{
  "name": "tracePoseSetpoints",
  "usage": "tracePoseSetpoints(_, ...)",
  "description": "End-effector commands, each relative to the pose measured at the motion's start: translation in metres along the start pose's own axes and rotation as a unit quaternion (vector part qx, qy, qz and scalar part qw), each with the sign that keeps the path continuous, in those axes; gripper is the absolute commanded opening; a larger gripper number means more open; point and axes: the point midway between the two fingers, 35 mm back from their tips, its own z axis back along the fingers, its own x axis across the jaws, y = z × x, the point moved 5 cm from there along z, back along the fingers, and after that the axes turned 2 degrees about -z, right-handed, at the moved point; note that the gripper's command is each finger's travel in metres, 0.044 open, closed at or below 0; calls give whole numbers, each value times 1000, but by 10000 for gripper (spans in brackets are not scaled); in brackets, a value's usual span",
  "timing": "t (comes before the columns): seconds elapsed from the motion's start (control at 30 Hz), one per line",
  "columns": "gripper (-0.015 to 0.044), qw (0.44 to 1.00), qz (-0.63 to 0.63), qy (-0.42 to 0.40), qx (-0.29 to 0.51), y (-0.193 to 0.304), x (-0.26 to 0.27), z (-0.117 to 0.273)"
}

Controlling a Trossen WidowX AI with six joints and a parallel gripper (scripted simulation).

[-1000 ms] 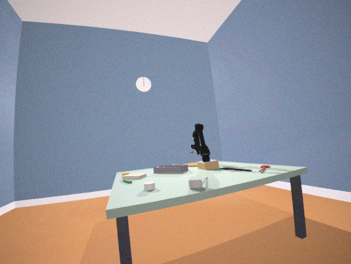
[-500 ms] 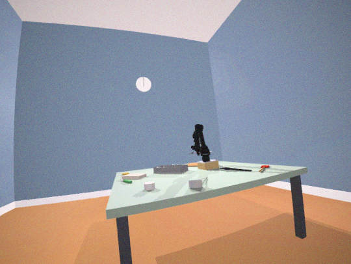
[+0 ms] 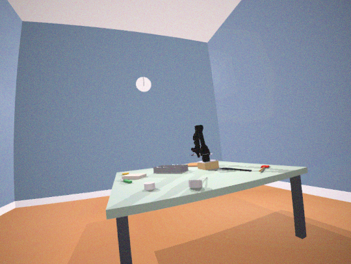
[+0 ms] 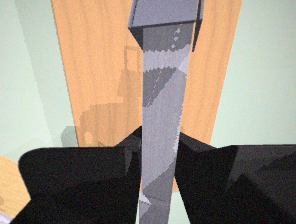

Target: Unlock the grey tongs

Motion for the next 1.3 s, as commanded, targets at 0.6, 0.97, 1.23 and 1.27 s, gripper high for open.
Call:
tracePoseSetpoints(0.6, -150, 1000, -2, 1, 2, 2, 1, -35)
tracePoseSetpoints(0.97, -124, 1000, 0, -1, 1, 2, 3, -44)
tracePoseSetpoints(1.23, 86, 1000, 0, -1, 1, 2, 3, -44)
tracePoseSetpoints(1.27, 113, 1000, 0, -1, 1, 2, 3, -44)
